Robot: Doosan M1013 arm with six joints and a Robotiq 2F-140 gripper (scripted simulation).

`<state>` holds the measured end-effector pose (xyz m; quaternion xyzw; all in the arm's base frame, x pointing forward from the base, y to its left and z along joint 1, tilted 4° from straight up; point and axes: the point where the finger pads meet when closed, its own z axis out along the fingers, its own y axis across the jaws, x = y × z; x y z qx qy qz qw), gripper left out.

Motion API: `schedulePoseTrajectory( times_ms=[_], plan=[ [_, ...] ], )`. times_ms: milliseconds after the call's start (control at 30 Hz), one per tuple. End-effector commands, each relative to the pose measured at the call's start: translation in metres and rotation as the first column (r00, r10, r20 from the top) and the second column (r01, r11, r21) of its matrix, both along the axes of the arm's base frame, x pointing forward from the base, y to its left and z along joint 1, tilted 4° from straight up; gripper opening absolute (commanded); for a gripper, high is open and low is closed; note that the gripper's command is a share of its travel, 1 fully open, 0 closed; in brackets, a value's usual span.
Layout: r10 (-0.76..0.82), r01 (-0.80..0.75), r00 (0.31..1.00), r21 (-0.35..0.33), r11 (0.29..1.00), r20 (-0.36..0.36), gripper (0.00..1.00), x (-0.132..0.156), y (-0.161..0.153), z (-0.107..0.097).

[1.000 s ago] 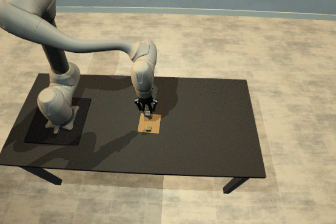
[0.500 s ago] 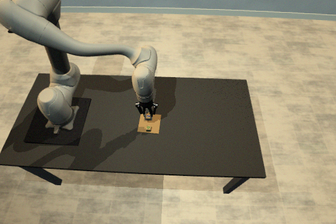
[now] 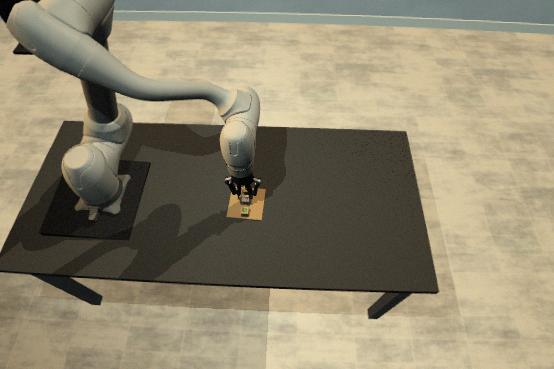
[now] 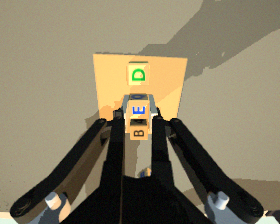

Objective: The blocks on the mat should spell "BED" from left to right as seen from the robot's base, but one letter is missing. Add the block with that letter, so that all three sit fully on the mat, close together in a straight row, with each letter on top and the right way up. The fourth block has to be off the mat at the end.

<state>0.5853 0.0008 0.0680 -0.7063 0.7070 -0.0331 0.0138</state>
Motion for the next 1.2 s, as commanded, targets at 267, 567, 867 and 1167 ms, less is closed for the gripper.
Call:
schedulePoseTrajectory(
  times_ms=[267,567,867,1167],
  plan=[
    [0.000,0.000,1.000,0.000,1.000,0.000,0.16,0.0004,-0.0001,-0.0048],
    [0.000,0.000,1.000,0.000,1.000,0.000,0.16,0.0004,-0.0001,-0.0049],
    [0.000,0.000,1.000,0.000,1.000,0.000,0.16,0.0005,-0.0002,-0.0071],
    [0.000,0.000,1.000,0.000,1.000,0.000,0.16,0.0006,-0.0002,-0.0086]
  ],
)
